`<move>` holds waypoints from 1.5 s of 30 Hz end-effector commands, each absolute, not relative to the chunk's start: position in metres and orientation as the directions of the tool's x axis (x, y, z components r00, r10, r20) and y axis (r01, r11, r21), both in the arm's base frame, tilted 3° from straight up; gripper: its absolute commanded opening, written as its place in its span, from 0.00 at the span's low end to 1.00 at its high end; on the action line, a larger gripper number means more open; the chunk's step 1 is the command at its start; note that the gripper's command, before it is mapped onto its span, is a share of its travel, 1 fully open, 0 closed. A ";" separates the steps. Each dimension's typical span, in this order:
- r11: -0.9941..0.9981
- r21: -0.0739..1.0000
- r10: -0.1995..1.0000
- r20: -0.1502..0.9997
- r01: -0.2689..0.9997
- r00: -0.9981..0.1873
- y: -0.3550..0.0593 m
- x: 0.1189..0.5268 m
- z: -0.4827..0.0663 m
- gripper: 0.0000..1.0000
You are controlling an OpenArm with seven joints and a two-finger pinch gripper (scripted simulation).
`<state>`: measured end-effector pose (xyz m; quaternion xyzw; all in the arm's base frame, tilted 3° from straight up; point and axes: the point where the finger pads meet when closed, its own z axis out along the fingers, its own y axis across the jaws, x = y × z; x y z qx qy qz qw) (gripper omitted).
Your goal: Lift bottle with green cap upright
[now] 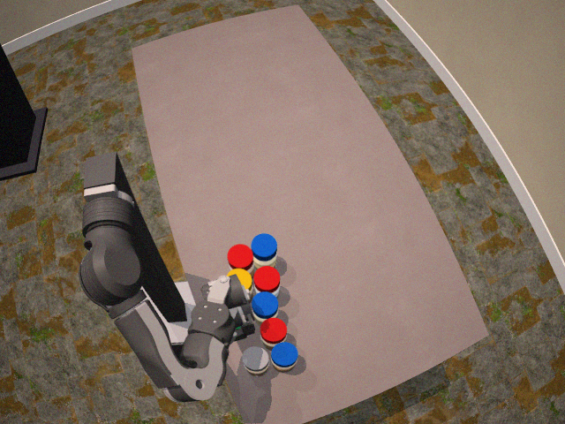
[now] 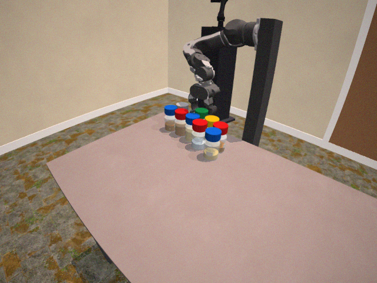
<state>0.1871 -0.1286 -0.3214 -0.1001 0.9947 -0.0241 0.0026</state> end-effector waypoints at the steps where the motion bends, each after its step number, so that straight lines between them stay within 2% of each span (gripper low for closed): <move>1: 0.978 -0.053 -0.200 -0.001 -0.199 -0.980 -0.129 0.187 -0.321 0.45; 2: 0.978 -0.053 -0.200 -0.001 -0.199 -0.980 -0.129 0.187 -0.321 0.45; 3: 0.979 -0.048 -0.199 -0.003 -0.199 -0.980 -0.128 0.188 -0.321 0.00; 45: 0.979 -0.049 -0.199 -0.003 -0.199 -0.980 -0.128 0.188 -0.321 0.00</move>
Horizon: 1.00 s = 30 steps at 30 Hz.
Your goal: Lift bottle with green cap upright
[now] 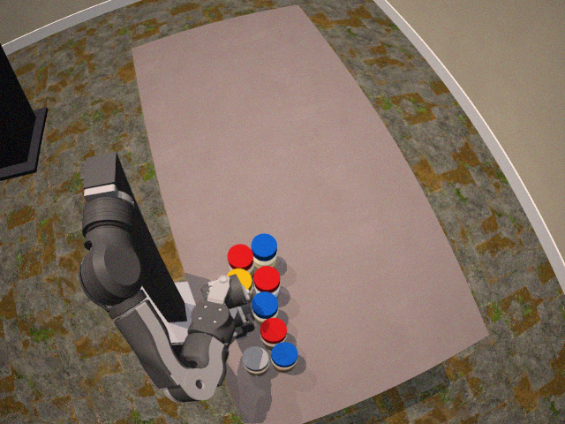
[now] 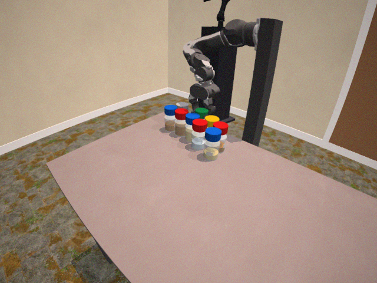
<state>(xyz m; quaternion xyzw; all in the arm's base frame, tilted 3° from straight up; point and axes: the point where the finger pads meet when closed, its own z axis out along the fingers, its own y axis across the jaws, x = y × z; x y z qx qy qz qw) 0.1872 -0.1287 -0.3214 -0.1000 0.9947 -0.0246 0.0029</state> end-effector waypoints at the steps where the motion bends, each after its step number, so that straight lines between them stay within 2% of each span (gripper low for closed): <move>1: 0.979 -0.049 -0.199 -0.003 -0.199 -0.980 -0.128 0.188 -0.321 0.00; 30: 0.979 -0.049 -0.199 -0.004 -0.199 -0.980 -0.128 0.188 -0.308 0.00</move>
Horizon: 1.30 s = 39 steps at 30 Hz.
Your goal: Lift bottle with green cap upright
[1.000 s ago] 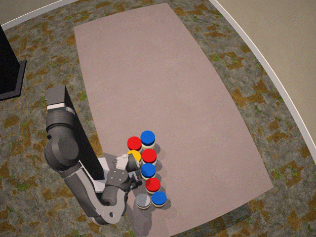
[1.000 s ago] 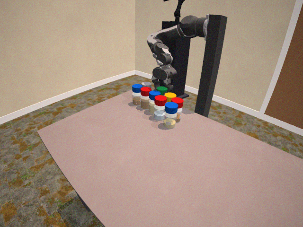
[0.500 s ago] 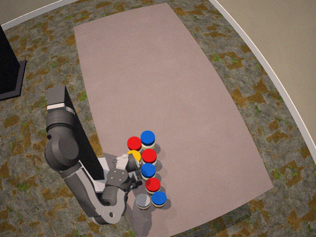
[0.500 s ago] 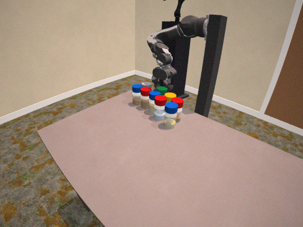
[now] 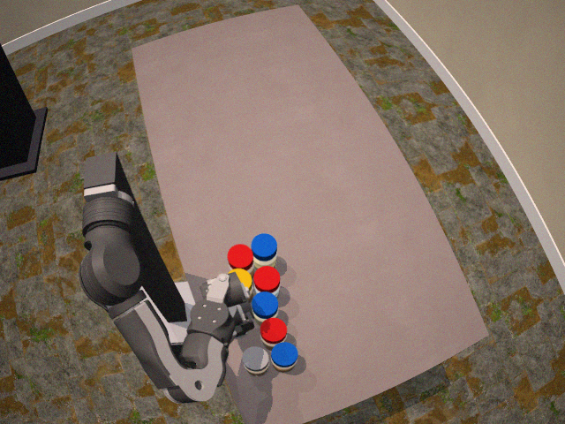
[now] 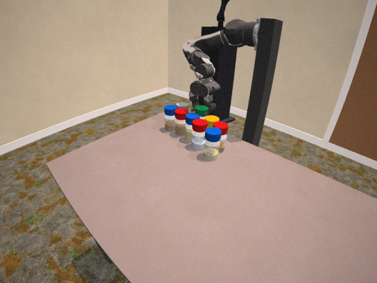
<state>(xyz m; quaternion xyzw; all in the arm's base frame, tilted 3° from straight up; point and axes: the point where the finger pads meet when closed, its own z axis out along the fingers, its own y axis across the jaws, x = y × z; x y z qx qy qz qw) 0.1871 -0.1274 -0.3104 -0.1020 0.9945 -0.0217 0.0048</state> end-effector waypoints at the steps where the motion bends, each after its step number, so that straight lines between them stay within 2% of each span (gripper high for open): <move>1: 0.979 -0.049 -0.199 -0.005 -0.199 -0.980 -0.128 0.188 -0.306 0.00; 39: 0.979 -0.054 -0.197 -0.006 -0.197 -0.980 -0.127 0.187 -0.260 0.00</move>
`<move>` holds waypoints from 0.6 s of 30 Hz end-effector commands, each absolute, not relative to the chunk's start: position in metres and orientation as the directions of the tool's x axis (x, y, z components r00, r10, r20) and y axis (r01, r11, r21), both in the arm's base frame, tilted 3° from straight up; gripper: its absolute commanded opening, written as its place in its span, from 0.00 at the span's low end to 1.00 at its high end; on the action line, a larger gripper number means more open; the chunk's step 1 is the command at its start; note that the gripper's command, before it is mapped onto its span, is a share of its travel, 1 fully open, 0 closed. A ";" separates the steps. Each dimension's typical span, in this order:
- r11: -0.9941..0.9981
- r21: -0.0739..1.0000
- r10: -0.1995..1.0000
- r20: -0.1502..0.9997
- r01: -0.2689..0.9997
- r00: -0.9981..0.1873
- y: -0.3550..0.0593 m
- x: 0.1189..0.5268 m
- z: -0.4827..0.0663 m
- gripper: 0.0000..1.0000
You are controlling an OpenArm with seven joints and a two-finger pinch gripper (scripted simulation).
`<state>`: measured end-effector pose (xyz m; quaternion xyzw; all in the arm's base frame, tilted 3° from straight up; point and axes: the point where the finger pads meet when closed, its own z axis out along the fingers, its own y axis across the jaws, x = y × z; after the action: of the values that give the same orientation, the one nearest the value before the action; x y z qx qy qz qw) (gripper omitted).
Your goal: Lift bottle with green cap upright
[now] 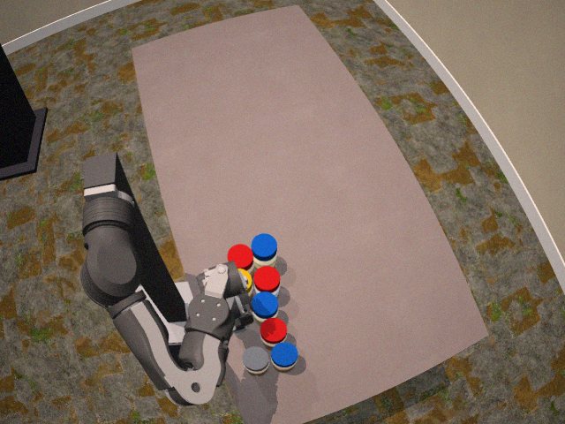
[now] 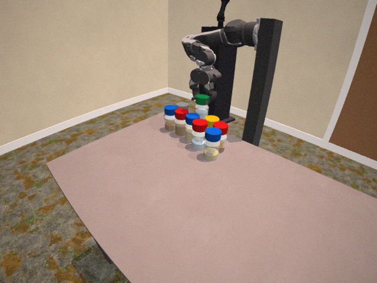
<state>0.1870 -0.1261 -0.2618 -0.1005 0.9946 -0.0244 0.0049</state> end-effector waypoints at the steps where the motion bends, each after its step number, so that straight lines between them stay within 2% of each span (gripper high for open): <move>1: 0.979 -0.054 -0.197 -0.006 -0.197 -0.980 -0.127 0.187 -0.260 0.00; 18: 0.979 -0.048 -0.199 -0.004 -0.199 -0.980 -0.126 0.187 -0.261 0.00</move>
<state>0.1863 -0.1262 -0.2614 -0.0997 0.9947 -0.0246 0.0029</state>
